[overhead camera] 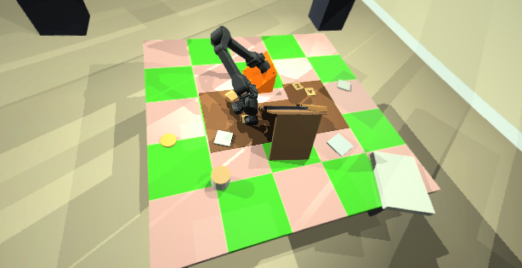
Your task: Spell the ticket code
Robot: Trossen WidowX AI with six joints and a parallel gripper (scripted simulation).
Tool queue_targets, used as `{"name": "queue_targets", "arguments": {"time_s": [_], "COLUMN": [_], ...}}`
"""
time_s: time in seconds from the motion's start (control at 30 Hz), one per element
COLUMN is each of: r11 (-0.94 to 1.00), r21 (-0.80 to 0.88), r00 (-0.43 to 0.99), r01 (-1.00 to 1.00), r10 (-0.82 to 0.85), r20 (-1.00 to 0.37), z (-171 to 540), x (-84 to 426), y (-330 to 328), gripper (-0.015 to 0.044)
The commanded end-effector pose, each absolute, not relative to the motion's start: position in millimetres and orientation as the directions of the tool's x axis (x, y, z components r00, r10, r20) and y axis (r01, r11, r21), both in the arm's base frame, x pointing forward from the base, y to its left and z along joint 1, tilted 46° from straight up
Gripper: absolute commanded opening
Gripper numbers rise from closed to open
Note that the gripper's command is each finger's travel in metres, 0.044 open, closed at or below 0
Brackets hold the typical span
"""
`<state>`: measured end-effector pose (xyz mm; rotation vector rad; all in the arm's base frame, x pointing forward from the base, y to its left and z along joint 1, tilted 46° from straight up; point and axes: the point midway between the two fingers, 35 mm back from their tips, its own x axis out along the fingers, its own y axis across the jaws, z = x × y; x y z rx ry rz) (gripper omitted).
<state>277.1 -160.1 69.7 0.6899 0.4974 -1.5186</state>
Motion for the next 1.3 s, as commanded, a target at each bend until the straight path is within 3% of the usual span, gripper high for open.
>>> {"name": "queue_targets", "arguments": {"time_s": [0.0,0.67,0.7,1.1,1.27], "r11": [-0.070,-0.070,-0.070,-0.070,-0.070], "r21": [0.094,0.094,0.094,0.094,0.094], "r00": [0.014,0.014,0.014,0.014,0.014], "r01": [0.993,0.993,0.993,0.993,0.993], "r10": [-0.725,-0.725,-0.725,-0.725,-0.725], "r20": [-0.688,-0.688,-0.688,-0.688,-0.689], "z": [68.5,68.1,68.1,68.1,71.3], "x": [277.0,277.0,277.0,277.2,276.7], "y": [-159.9,-160.2,-160.3,-160.3,-157.5], "gripper": [0.0340,0.0340,0.0314,0.0234,0.0103]}}
